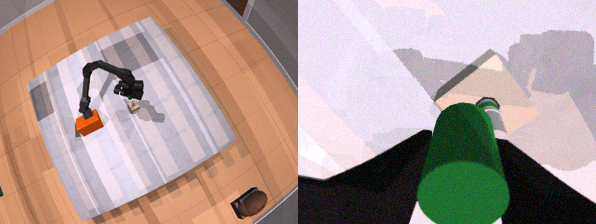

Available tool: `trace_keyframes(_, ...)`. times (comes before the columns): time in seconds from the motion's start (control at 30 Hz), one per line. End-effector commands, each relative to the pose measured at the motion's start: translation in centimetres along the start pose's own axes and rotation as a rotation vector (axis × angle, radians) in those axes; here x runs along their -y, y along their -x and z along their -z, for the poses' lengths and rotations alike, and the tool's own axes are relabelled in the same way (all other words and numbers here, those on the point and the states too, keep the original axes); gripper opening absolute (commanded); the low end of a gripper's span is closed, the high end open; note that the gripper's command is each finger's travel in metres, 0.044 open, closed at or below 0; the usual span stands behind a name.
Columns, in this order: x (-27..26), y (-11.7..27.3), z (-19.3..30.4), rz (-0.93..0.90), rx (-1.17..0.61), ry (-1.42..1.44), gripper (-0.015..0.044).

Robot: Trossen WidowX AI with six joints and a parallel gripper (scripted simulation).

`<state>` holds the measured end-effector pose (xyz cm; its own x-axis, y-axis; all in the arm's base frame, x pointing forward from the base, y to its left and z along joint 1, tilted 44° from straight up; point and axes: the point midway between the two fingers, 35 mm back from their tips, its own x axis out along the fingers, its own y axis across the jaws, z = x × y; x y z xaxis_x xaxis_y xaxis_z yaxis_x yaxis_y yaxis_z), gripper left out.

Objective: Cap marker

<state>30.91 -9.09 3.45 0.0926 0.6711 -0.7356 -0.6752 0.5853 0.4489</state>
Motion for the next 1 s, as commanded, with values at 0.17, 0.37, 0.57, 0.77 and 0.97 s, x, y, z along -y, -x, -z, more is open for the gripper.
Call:
trace_keyframes(0.17, 2.2, 0.9, 1.5, -0.010, 0.000, 0.001, 0.0000)
trace_keyframes(0.37, 2.3, 0.6, 1.6, -0.011, 0.001, 0.001, 0.0000)
trace_keyframes(0.57, 2.3, 0.2, 1.6, -0.011, 0.001, 0.001, 0.0000)
trace_keyframes(0.77, 2.3, -0.7, 1.6, -0.011, 0.001, 0.001, 0.0000)
trace_keyframes(0.97, 2.4, -1.7, 1.5, -0.010, 0.001, 0.001, 0.0000)
